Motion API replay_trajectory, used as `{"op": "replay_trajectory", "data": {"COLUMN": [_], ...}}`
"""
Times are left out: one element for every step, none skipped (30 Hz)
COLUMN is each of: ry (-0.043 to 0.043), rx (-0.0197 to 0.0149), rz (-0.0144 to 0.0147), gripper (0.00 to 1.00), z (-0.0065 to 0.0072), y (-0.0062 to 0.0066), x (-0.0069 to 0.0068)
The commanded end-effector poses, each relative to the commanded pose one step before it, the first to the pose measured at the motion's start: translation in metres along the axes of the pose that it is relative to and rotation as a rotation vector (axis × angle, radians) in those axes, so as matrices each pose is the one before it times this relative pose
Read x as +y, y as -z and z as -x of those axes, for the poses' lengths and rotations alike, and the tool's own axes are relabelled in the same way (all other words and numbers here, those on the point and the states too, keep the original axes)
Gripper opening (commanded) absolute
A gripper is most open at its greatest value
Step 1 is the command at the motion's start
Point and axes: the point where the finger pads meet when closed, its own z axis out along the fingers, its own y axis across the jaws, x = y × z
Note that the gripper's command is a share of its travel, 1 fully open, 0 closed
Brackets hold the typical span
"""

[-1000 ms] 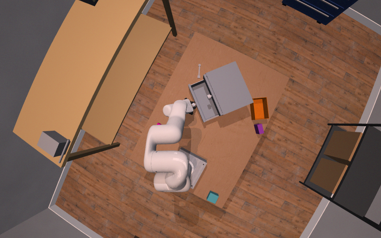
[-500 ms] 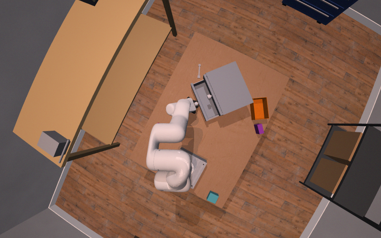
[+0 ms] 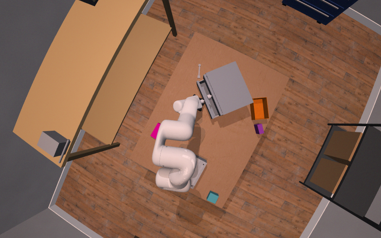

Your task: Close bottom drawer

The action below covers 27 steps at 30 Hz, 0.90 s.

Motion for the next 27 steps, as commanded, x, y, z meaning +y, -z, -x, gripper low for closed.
{"op": "replay_trajectory", "data": {"ry": [-0.00279, 0.00000, 0.00000, 0.00000, 0.00000, 0.00000, 0.00000, 0.00000, 0.00000, 0.00000, 0.00000, 0.00000, 0.00000, 0.00000, 0.00000, 0.00000, 0.00000, 0.00000, 0.00000, 0.00000, 0.00000, 0.00000, 0.00000, 0.00000, 0.00000, 0.00000, 0.00000], "rx": [-0.00413, 0.00000, 0.00000, 0.00000, 0.00000, 0.00000, 0.00000, 0.00000, 0.00000, 0.00000, -0.00001, 0.00000, 0.00000, 0.00000, 0.00000, 0.00000, 0.00000, 0.00000, 0.00000, 0.00000, 0.00000, 0.00000, 0.00000, 0.00000, 0.00000, 0.00000, 0.00000], "rz": [-0.00087, 0.00000, 0.00000, 0.00000, 0.00000, 0.00000, 0.00000, 0.00000, 0.00000, 0.00000, 0.00000, 0.00000, 0.00000, 0.00000, 0.00000, 0.00000, 0.00000, 0.00000, 0.00000, 0.00000, 0.00000, 0.00000, 0.00000, 0.00000, 0.00000, 0.00000, 0.00000], "gripper": [0.00, 0.00, 0.00, 0.00, 0.00, 0.00, 0.00, 0.00, 0.00, 0.00, 0.00, 0.00, 0.00, 0.00, 0.00, 0.00, 0.00, 0.00, 0.00, 0.00, 0.00, 0.00, 0.00, 0.00, 0.00, 0.00, 0.00], "z": [0.01814, 0.00271, 0.00255, 0.00237, 0.00218, 0.00198, 0.00177, 0.00000, 0.00000, 0.00156, 0.00134, 0.00113, 0.00092, 0.00073, 0.00054, 0.00038, 0.00024, 0.00013, 0.00005, 0.00001, 0.00000, 0.00000, 0.00000, 0.00000, 0.00000, 0.00000, 0.00000], "y": [-0.01101, -0.00190, -0.00178, -0.00166, -0.00153, -0.00138, -0.00124, 0.00000, 0.00000, -0.00109, -0.00094, -0.00079, -0.00065, -0.00051, -0.00038, -0.00027, -0.00017, -0.00009, -0.00003, -0.00001, 0.00000, 0.00000, 0.00000, 0.00000, 0.00000, 0.00000, 0.00000], "x": [0.00074, 0.00001, 0.00000, 0.00000, 0.00000, 0.00000, 0.00000, 0.00000, 0.00000, 0.00000, -0.00001, 0.00001, 0.00000, 0.00000, 0.00000, 0.00000, 0.00000, 0.00000, 0.00000, 0.00000, 0.00000, 0.00000, 0.00000, 0.00000, 0.00000, 0.00000, 0.00000]}}
